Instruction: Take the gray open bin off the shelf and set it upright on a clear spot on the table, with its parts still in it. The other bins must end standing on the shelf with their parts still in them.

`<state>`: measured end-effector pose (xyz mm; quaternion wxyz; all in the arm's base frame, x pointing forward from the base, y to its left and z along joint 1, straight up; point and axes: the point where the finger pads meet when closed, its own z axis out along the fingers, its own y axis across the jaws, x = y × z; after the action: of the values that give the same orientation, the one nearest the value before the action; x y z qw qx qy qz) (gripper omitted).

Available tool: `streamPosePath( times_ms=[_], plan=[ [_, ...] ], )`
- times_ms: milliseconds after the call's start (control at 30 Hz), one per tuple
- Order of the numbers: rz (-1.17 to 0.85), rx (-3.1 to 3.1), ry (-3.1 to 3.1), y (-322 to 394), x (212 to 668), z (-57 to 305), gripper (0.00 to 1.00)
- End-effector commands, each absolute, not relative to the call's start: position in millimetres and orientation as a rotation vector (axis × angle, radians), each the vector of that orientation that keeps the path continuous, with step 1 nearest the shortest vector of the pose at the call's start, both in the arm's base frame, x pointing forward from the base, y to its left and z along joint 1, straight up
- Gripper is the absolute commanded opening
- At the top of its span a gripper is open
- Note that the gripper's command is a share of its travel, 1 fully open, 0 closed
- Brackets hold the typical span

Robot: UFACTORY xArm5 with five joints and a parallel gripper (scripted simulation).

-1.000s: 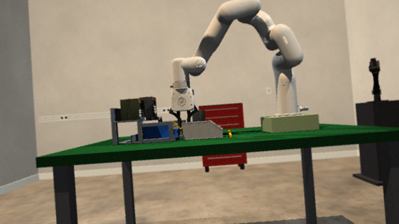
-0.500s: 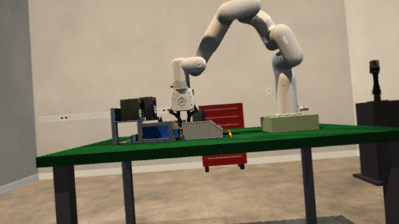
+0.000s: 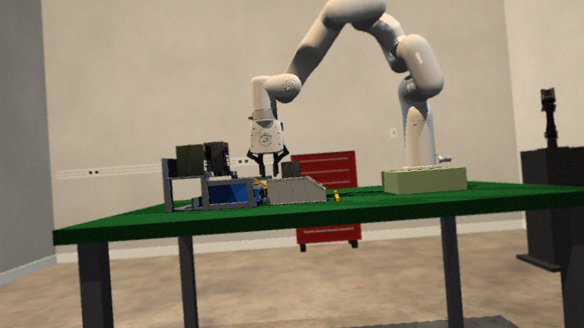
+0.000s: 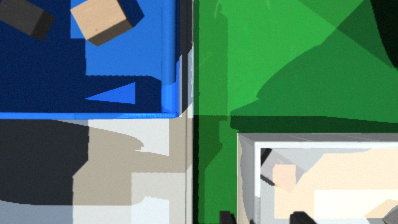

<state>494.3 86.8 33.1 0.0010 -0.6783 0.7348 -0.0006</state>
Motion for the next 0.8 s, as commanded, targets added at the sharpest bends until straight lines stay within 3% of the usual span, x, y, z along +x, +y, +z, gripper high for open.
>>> streamPosePath(
  times_ms=[0,367,767],
  plan=[
    [0.003,-2.125,2.302,86.9,495.5,43.6,0.34],
    [0.003,-2.125,2.302,86.8,495.4,66.5,0.34],
    [0.003,-2.125,2.302,86.8,495.4,67.0,0.34]
  ],
)
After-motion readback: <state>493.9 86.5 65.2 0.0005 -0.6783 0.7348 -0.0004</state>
